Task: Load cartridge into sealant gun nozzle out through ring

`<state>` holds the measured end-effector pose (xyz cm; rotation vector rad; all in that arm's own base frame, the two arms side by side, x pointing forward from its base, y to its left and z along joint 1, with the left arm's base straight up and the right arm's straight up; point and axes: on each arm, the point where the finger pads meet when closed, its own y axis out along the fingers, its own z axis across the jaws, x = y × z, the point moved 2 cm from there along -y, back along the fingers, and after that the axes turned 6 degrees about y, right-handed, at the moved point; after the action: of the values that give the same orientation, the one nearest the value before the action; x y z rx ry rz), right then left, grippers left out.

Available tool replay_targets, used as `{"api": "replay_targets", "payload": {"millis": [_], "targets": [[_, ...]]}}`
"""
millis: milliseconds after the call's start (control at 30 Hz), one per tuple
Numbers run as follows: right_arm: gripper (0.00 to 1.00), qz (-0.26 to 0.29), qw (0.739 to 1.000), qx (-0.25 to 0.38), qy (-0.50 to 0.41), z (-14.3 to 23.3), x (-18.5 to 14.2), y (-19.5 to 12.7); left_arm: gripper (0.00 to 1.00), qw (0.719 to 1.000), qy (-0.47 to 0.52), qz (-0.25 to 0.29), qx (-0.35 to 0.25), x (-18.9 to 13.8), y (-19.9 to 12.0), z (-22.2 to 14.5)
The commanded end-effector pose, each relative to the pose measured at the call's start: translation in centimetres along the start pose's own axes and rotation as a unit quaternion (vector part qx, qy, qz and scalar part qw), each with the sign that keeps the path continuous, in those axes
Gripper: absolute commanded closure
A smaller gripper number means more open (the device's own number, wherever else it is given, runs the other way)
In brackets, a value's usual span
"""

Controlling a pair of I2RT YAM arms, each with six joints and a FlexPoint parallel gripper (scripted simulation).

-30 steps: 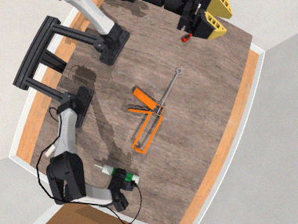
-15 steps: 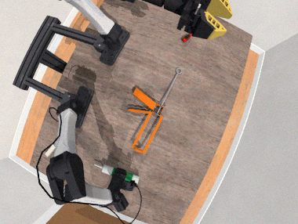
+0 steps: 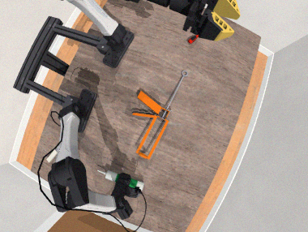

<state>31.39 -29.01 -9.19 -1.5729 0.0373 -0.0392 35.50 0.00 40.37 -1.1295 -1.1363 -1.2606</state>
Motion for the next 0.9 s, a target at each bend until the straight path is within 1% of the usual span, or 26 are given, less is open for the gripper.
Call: {"api": "replay_targets", "payload": {"millis": [0,67,167,267,333,400,533,867], "targets": [[0.33,-0.011,1.000,-0.015,0.000,-0.4,0.9,-1.9,0.48,1.000,-0.006,0.008,-0.004,-0.2,-0.4,-0.1],[0.33,-0.021,0.999,-0.024,0.002,-0.6,1.5,-3.2,0.48,1.000,-0.006,0.008,-0.004,-0.2,-0.4,-0.1],[0.33,-0.021,0.999,-0.024,0.002,-0.6,1.5,-3.3,0.48,1.000,-0.006,0.008,-0.004,-0.2,-0.4,-0.1],[0.33,-0.004,1.000,-0.011,0.015,-0.6,0.0,-2.4,0.48,1.000,-0.006,0.008,-0.004,-0.2,-0.4,-0.1],[0.33,0.004,1.000,-0.004,0.016,-0.4,-0.4,-1.5,0.48,1.000,-0.006,0.008,-0.004,-0.2,-0.4,-0.1],[0.33,0.005,1.000,-0.003,0.009,0.1,-0.1,-1.4,0.48,1.000,-0.006,0.008,-0.004,-0.2,-0.4,-0.1],[0.33,0.023,1.000,0.012,0.015,0.3,-1.3,0.4,0.48,1.000,-0.006,0.008,-0.004,-0.2,-0.4,-0.1],[0.33,0.014,1.000,0.004,0.014,0.1,-0.8,0.9,0.48,1.000,-0.006,0.008,-0.004,-0.2,-0.4,-0.1]]}}
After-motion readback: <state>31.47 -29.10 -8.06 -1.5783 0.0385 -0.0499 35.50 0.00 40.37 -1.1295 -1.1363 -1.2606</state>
